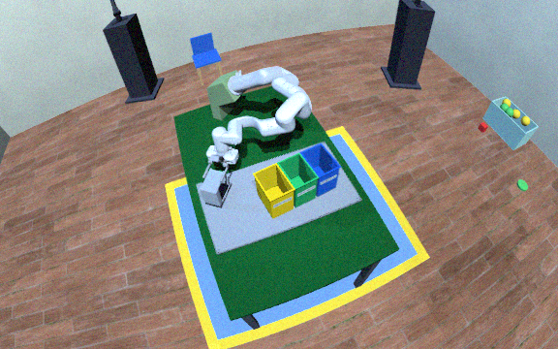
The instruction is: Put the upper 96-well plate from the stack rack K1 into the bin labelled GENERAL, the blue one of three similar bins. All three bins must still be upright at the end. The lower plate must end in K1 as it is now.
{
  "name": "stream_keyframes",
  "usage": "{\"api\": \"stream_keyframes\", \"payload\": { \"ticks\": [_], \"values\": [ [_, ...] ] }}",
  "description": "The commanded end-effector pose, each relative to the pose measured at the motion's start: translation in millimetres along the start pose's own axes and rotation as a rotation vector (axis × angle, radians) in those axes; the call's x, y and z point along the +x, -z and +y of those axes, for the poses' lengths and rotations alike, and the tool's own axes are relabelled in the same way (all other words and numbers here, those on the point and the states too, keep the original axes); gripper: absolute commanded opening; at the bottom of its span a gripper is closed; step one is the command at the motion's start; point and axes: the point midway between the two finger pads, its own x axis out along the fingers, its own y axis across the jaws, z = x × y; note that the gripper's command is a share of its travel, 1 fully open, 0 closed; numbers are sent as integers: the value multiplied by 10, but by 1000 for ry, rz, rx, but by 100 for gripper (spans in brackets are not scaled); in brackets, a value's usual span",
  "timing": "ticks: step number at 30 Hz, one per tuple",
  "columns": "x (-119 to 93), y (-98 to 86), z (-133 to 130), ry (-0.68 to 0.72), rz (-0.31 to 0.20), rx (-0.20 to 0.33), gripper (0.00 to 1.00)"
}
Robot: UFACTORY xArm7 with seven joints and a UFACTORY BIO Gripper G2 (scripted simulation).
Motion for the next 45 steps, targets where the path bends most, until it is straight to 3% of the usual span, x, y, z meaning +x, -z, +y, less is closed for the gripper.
{"api": "stream_keyframes", "payload": {
  "ticks": [1,45],
  "values": [
    [6,-105,-2,0,-3,-1,0],
    [5,-739,-1,0,-3,-1,0]
  ]
}}
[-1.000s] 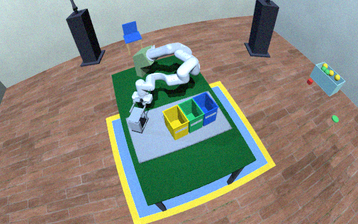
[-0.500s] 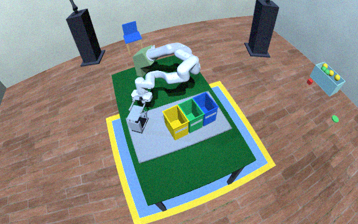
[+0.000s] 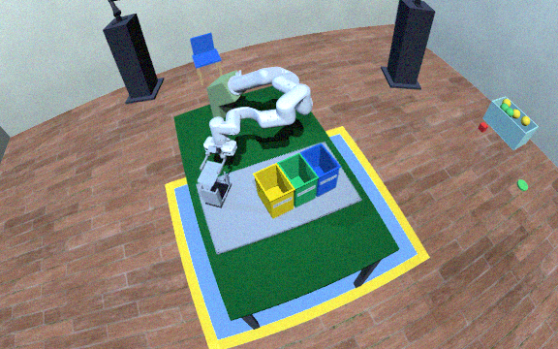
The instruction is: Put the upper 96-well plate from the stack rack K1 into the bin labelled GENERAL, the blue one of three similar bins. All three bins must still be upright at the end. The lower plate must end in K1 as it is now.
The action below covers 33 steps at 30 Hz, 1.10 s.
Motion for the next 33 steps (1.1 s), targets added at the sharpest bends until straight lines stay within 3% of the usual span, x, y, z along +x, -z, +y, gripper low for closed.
{"api": "stream_keyframes", "payload": {
  "ticks": [1,8,23,33],
  "values": [
    [5,-92,-2,0,-3,-1,0],
    [5,-208,-2,0,-3,-1,0],
    [4,-212,-1,0,-3,-1,0],
    [-108,-203,240,-267,-3,-2,0]
  ]
}}
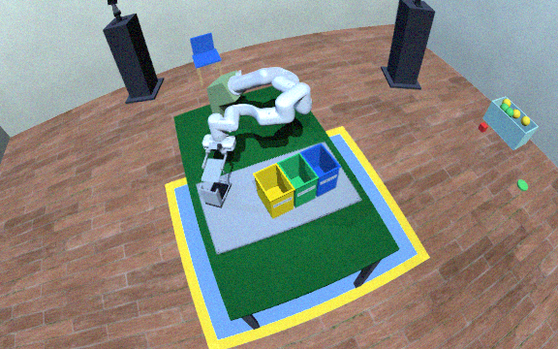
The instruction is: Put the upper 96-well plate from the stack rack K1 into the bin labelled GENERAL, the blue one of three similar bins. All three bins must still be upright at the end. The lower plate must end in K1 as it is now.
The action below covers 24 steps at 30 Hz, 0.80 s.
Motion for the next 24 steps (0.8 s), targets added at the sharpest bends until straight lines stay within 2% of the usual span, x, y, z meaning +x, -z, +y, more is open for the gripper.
{"api": "stream_keyframes", "payload": {
  "ticks": [1,13,15,18,24],
  "values": [
    [-32,-15,136,-153,-6,2,0],
    [-146,-2,519,-553,-6,0,0],
    [-146,-2,519,-553,-6,0,0],
    [-175,1,616,-632,-6,0,0],
    [-232,8,806,-632,-6,0,0]
  ]
}}
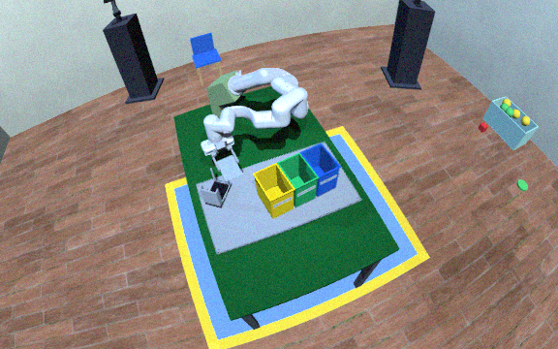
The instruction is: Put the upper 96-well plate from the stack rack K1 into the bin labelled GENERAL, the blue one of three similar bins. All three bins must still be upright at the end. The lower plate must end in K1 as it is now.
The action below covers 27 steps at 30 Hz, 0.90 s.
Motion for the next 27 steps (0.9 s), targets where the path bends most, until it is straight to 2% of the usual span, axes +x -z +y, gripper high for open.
{"api": "stream_keyframes", "payload": {
  "ticks": [1,27],
  "values": [
    [66,-12,170,-18,-3,-2,0],
    [300,14,864,-18,-3,-2,0]
  ]
}}
